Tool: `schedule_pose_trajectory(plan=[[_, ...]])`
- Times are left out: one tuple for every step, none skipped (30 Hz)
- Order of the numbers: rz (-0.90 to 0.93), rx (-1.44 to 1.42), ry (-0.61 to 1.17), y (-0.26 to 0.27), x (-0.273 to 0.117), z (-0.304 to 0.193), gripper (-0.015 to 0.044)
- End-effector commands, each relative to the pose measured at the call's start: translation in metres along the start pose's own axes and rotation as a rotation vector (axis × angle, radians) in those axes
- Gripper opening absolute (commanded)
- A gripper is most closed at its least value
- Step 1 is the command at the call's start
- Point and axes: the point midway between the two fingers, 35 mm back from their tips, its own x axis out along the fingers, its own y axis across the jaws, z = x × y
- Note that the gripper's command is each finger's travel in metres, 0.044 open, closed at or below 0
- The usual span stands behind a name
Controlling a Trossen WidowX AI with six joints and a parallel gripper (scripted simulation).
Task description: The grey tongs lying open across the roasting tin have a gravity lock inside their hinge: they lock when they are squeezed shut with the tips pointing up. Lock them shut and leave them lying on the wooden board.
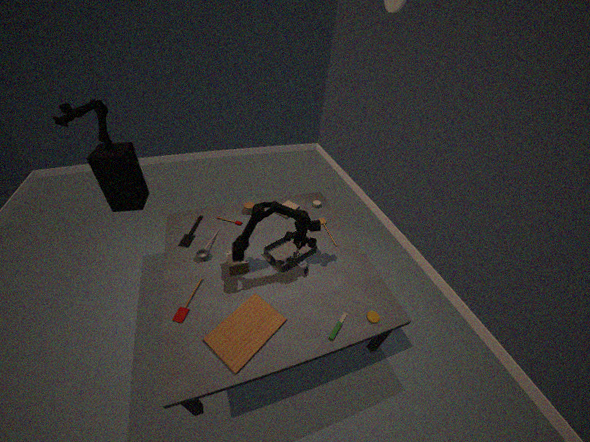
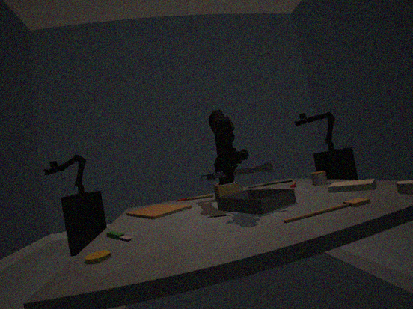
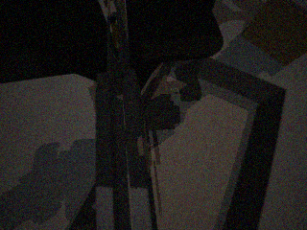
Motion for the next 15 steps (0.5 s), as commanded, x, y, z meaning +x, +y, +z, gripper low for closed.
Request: schedule_pose_trajectory(plan=[[-0.007,0.144,-0.002,-0.006,-0.002,-0.006,-0.015],[-0.007,0.186,-0.002,-0.008,-0.002,-0.009,-0.015],[-0.007,0.227,-0.002,-0.009,-0.002,-0.011,-0.015],[-0.008,0.268,-0.002,-0.01,-0.002,-0.013,-0.015],[-0.008,0.309,-0.002,-0.011,-0.002,-0.015,-0.015],[-0.008,0.351,-0.002,-0.013,-0.003,-0.017,-0.015],[-0.008,0.392,-0.002,-0.014,-0.003,-0.019,-0.015],[-0.008,0.434,-0.002,-0.015,-0.003,-0.022,-0.015],[-0.008,0.475,-0.002,-0.016,-0.003,-0.024,-0.015],[-0.011,0.517,-0.001,-0.018,-0.003,-0.027,-0.015],[-0.012,0.558,-0.001,-0.019,-0.003,-0.029,-0.015],[-0.012,0.599,-0.001,-0.02,-0.003,-0.031,-0.015],[-0.012,0.641,-0.001,-0.021,-0.003,-0.033,-0.015],[-0.014,0.683,-0.001,-0.022,-0.003,-0.036,-0.015],[-0.014,0.724,-0.001,-0.023,-0.003,-0.038,-0.015]])
